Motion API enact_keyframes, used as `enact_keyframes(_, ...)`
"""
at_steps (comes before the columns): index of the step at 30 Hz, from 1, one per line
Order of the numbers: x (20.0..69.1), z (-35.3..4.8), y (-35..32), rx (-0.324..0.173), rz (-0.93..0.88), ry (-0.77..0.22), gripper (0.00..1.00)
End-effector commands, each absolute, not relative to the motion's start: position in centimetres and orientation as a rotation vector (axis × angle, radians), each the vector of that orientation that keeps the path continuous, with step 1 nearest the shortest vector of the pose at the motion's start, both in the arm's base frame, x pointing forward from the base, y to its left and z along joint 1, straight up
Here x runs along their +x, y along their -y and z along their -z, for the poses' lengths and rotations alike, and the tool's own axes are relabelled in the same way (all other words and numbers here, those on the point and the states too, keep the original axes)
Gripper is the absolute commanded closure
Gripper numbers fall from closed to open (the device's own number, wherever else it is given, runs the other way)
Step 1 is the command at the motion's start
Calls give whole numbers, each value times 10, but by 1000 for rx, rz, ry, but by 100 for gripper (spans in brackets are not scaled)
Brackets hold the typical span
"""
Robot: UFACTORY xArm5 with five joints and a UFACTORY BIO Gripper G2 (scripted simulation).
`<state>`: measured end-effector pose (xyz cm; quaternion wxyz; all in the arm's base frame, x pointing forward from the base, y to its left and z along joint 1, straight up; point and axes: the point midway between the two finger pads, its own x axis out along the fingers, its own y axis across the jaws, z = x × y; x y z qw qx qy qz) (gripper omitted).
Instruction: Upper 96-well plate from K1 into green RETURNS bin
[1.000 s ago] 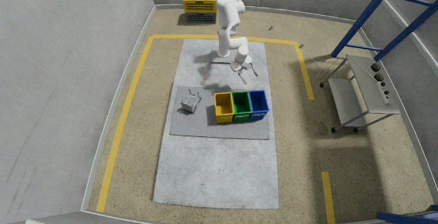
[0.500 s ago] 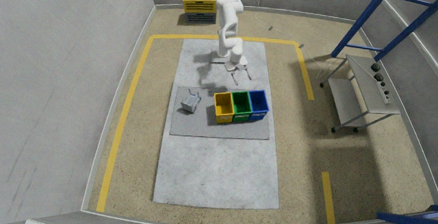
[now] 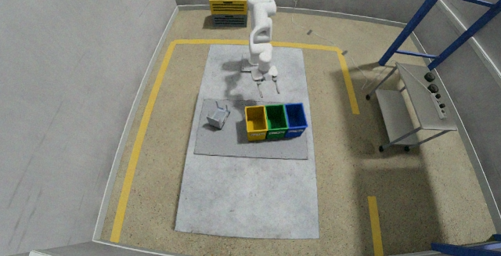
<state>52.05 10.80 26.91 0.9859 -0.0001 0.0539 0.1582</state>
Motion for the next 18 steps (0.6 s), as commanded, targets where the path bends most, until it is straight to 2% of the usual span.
enact_keyframes(1,525,-273,-90,1,-228,-64,63)
enact_keyframes(3,526,-274,-80,1,-173,-43,63)
enact_keyframes(10,529,-276,-58,0,-172,-43,63)
enact_keyframes(15,530,-279,-33,-4,-23,14,63)
enact_keyframes(18,530,-280,-18,-5,-23,14,63)
